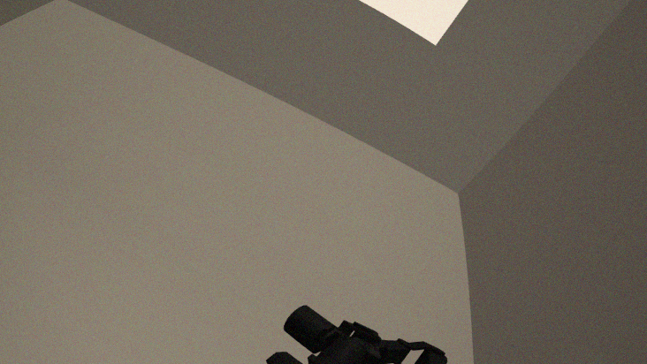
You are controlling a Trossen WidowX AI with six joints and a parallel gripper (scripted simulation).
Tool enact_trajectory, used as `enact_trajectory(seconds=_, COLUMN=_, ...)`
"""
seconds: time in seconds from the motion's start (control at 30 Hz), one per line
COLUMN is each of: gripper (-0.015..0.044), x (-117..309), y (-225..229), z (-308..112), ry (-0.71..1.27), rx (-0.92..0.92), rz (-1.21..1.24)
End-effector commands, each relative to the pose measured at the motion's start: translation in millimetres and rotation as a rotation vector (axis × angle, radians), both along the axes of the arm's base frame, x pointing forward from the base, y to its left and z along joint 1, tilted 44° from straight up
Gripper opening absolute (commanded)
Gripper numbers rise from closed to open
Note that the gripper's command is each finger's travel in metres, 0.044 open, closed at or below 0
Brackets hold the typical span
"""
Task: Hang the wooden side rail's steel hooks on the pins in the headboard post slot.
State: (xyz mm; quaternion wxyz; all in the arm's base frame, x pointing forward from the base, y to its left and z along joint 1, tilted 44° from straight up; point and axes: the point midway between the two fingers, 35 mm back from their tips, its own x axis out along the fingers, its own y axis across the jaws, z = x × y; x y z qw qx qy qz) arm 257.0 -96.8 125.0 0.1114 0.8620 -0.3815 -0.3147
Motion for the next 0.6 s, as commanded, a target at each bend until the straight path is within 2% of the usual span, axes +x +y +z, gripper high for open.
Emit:
enact_trajectory(seconds=0.0, gripper=0.044, x=-2, y=-1, z=-1, ry=0.009, rx=-0.005, rz=-0.002)
enact_trajectory(seconds=0.13, gripper=0.044, x=4, y=0, z=1, ry=-0.004, rx=0.03, rz=-0.042)
enact_trajectory(seconds=0.57, gripper=0.044, x=48, y=11, z=19, ry=-0.143, rx=0.233, rz=-0.43)
